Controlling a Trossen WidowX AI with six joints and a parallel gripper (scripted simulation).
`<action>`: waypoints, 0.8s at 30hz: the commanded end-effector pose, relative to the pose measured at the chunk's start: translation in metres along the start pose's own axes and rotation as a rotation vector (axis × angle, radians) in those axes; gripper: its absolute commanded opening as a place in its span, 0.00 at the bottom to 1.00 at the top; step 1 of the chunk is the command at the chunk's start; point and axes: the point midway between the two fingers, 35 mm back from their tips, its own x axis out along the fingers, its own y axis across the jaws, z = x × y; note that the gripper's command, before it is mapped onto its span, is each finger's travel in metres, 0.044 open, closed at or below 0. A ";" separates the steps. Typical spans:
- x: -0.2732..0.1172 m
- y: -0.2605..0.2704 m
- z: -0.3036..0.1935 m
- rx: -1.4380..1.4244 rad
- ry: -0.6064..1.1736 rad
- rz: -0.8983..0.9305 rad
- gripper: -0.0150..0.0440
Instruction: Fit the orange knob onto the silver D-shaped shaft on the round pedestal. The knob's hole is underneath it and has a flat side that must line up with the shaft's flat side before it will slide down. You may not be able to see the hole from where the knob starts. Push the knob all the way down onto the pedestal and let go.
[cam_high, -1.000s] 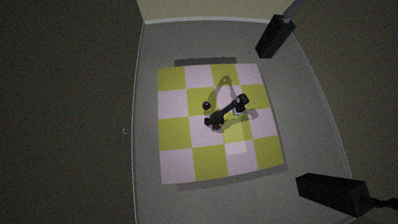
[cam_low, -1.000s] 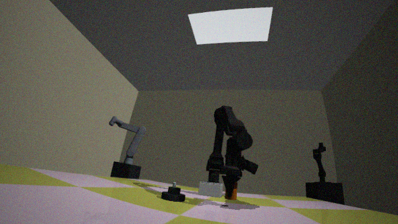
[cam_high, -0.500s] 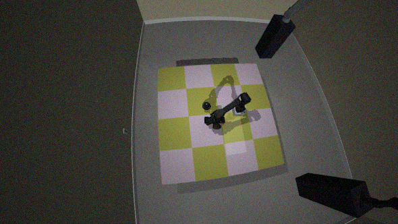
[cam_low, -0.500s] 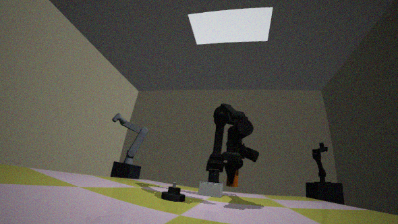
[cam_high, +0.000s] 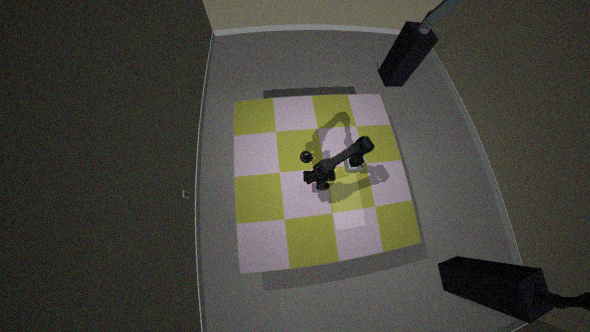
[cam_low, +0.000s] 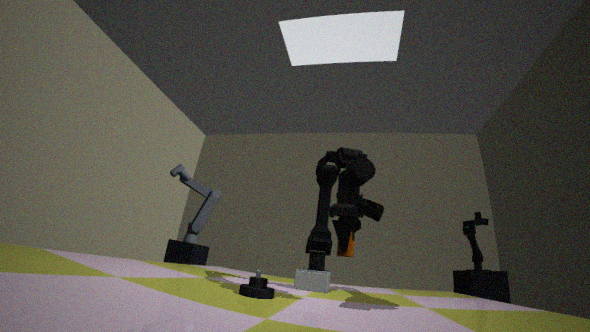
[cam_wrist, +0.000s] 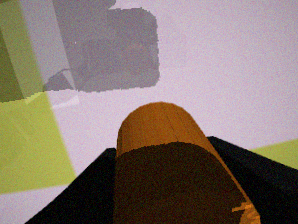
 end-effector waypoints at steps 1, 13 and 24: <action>-0.015 0.000 0.000 0.001 -0.007 -0.007 0.25; -0.017 -0.010 -0.017 0.000 -0.005 -0.007 0.25; -0.009 -0.025 -0.046 0.000 -0.004 -0.009 0.25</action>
